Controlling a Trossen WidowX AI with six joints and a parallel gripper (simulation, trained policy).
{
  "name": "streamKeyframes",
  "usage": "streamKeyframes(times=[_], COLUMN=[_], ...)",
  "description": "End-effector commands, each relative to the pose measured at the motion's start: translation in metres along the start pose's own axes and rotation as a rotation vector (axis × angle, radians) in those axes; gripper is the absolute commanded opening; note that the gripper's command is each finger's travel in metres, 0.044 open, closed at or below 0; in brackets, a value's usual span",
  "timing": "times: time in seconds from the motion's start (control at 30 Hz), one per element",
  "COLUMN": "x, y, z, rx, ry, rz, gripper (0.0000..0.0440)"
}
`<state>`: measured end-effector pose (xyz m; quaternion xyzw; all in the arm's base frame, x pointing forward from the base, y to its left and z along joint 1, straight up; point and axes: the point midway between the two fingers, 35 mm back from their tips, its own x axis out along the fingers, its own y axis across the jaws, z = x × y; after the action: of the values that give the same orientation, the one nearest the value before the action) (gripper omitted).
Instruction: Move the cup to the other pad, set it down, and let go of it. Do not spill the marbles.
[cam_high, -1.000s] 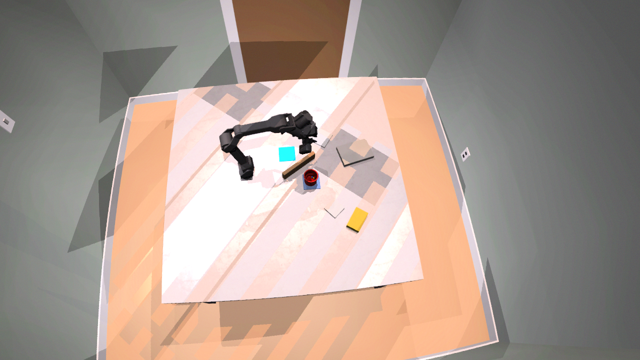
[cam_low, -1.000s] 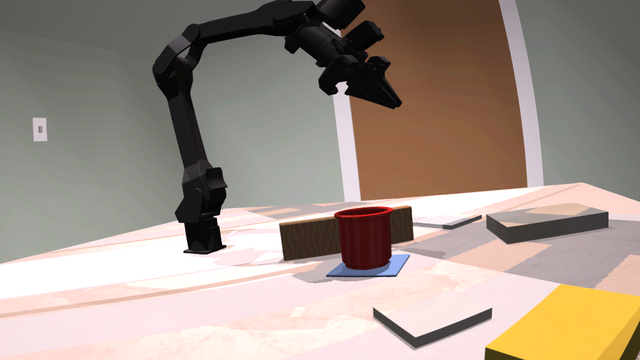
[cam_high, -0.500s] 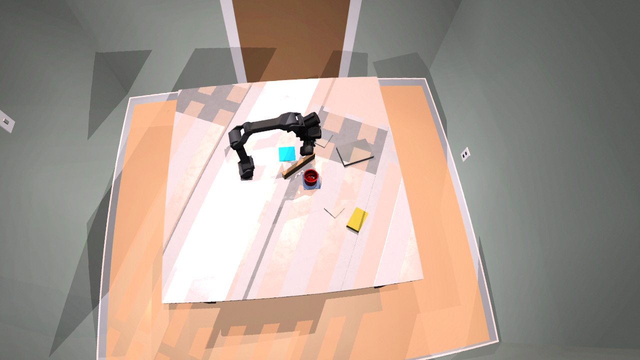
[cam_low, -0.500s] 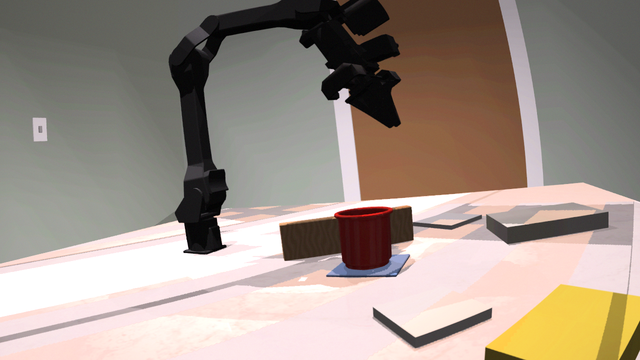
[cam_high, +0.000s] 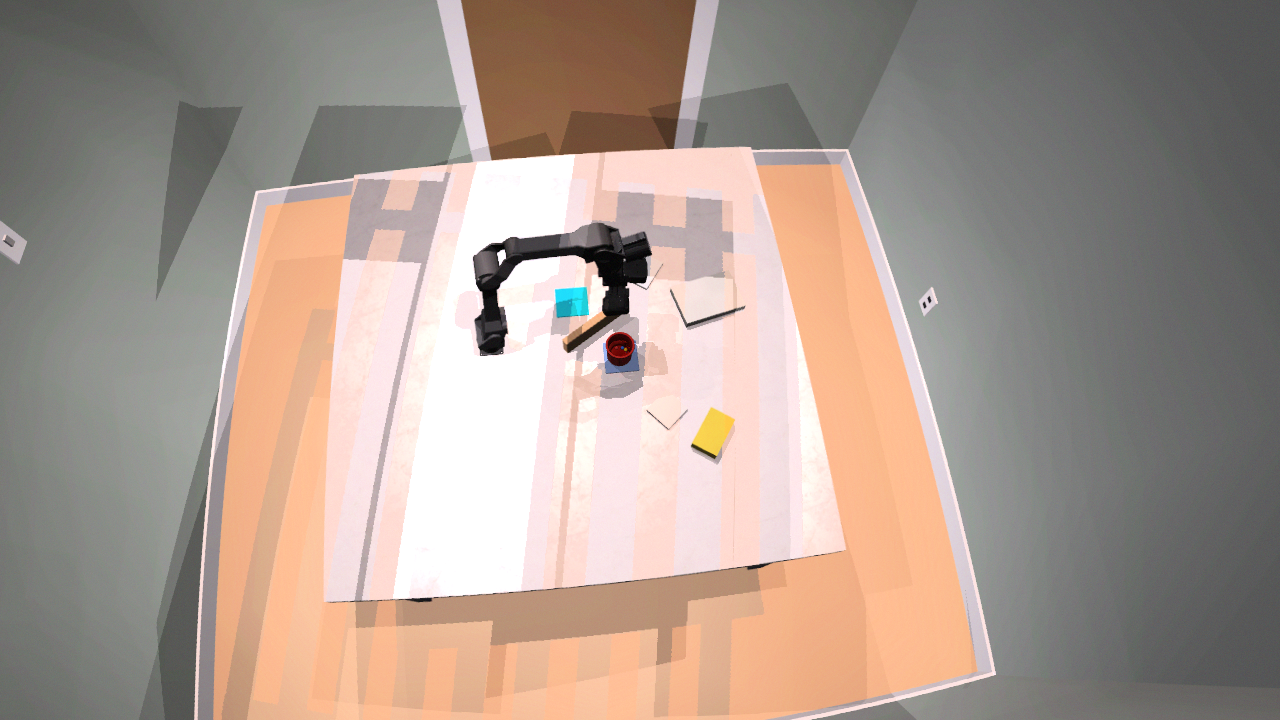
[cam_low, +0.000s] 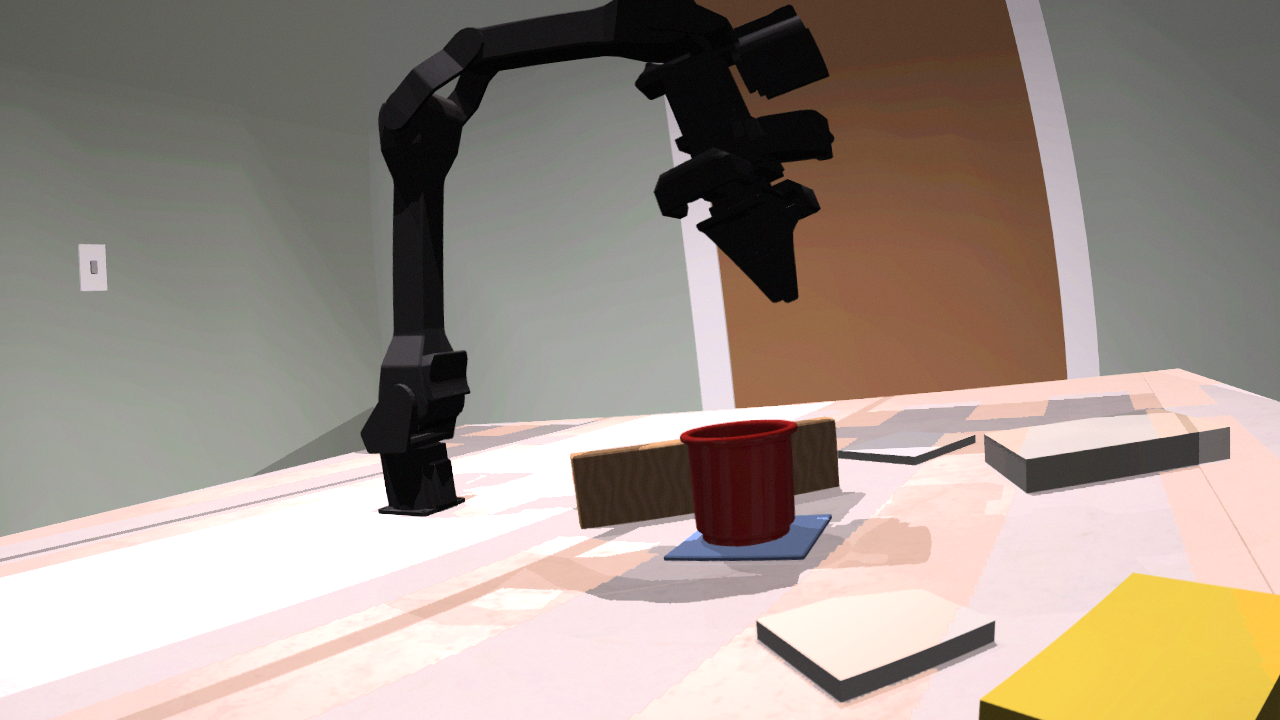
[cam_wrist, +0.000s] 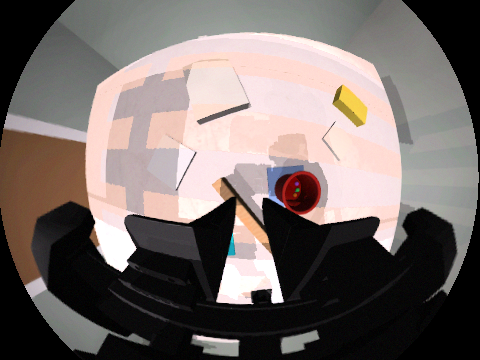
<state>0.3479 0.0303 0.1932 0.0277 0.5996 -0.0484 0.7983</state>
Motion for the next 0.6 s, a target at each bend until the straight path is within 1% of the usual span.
streamKeyframes(times=[0.0, 0.33, 0.57], x=[0.007, 0.025, 0.041], y=[-0.007, -0.029, -0.043], z=[-0.001, -0.01, -0.015], rx=[-0.02, -0.082, -0.121], ry=[0.045, 0.173, 0.235], rz=[-0.023, -0.06, -0.074], gripper=[0.0117, 0.0127, 0.0141])
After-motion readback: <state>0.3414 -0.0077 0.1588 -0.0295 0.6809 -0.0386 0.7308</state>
